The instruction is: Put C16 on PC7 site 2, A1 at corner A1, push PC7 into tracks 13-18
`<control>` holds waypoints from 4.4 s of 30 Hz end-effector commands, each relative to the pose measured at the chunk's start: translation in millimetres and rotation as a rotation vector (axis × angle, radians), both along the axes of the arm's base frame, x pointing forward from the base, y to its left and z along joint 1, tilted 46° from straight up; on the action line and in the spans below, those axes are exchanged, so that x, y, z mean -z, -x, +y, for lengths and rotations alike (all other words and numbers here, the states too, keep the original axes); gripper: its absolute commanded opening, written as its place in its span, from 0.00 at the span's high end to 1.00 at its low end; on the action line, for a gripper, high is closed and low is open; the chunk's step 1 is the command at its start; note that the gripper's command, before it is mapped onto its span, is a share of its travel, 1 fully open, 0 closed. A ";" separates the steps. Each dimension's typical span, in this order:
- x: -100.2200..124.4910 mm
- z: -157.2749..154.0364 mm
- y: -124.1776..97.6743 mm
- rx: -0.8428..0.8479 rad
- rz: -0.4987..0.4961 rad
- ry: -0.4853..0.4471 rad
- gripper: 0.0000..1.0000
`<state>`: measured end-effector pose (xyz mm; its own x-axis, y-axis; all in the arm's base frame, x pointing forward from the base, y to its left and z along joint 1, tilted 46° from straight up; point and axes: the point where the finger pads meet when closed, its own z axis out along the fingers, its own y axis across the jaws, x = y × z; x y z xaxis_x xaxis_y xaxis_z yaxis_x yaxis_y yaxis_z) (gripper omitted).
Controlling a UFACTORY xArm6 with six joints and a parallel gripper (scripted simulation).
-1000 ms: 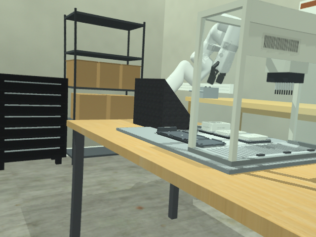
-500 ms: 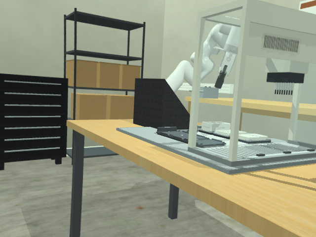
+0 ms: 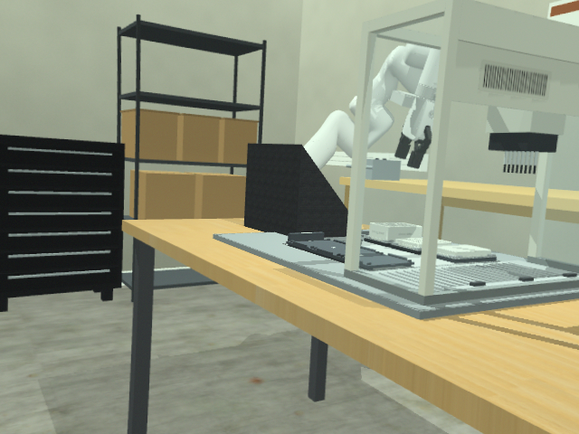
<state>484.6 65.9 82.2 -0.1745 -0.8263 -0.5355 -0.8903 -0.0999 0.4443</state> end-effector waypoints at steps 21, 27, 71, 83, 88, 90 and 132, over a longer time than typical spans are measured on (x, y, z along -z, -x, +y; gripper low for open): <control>1.4 29.1 -20.9 -0.469 -0.449 -0.298 0.00; 1.9 37.2 -26.0 -0.578 -0.552 -0.359 0.00; 3.6 89.9 -56.4 -1.386 -1.290 -0.733 0.00; 3.6 106.0 -64.7 -1.593 -1.465 -0.803 0.00; 3.6 110.0 -66.7 -1.719 -1.568 -0.840 0.00; 3.6 114.0 -68.7 -1.771 -1.609 -0.854 0.00; 2.9 153.3 -86.9 -2.551 -2.141 -0.975 0.00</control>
<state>569.9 219.9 77.6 -0.0923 0.6971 0.7110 0.9828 0.1786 -0.0475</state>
